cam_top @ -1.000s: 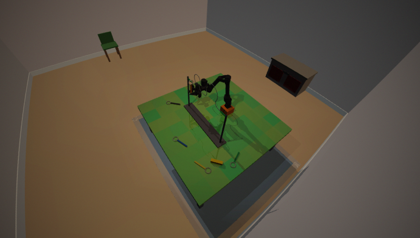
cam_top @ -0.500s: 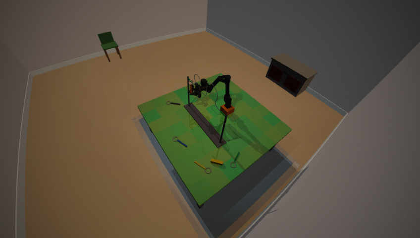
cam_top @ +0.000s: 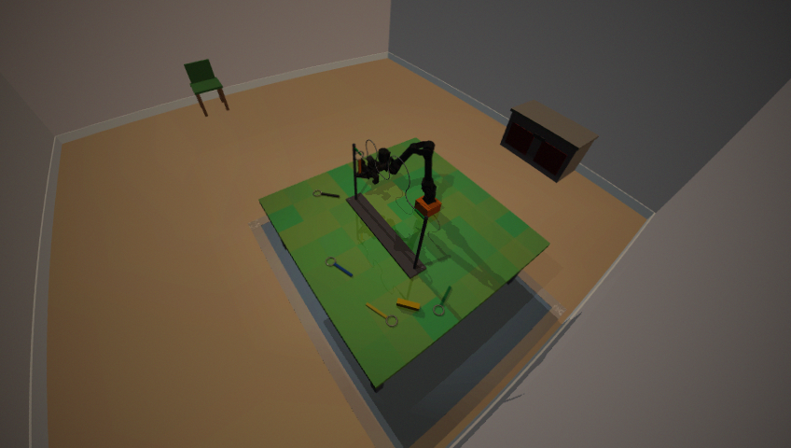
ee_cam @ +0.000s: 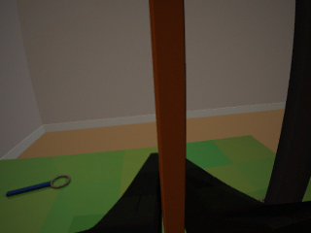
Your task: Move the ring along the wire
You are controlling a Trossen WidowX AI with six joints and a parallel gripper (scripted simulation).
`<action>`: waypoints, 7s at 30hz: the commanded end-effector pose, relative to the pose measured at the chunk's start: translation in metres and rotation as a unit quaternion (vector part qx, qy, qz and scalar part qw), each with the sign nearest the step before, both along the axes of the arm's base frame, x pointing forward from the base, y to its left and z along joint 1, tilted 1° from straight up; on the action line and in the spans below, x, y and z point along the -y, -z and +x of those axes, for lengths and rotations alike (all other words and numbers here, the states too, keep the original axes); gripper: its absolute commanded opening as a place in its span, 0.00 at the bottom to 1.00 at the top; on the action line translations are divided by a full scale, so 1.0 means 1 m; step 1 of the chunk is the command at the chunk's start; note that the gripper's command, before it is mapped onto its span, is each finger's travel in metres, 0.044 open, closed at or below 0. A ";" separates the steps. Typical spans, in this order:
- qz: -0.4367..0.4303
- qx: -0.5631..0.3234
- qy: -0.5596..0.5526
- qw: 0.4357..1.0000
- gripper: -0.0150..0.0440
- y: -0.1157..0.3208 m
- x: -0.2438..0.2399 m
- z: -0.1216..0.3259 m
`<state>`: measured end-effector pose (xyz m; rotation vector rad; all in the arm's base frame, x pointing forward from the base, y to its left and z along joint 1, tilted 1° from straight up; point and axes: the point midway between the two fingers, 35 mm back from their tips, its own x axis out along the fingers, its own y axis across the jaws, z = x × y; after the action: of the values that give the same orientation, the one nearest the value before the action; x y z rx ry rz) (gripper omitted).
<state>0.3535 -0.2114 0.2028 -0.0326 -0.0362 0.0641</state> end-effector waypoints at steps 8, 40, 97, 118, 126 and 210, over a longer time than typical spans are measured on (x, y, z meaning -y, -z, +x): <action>-0.001 0.000 -0.001 1.000 0.00 -0.003 0.000 0.000; -0.003 0.000 -0.003 1.000 0.00 -0.016 -0.002 -0.001; 0.195 -0.012 -0.014 0.981 0.00 -0.025 -0.106 -0.007; 0.351 -0.123 -0.056 0.926 0.00 -0.057 -0.152 -0.038; 0.413 -0.172 -0.086 0.890 0.00 -0.076 -0.166 -0.052; 0.721 -0.194 -0.183 0.640 0.00 -0.235 -0.184 -0.072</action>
<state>0.2818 -0.0277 0.4402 1.6977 0.3471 0.4487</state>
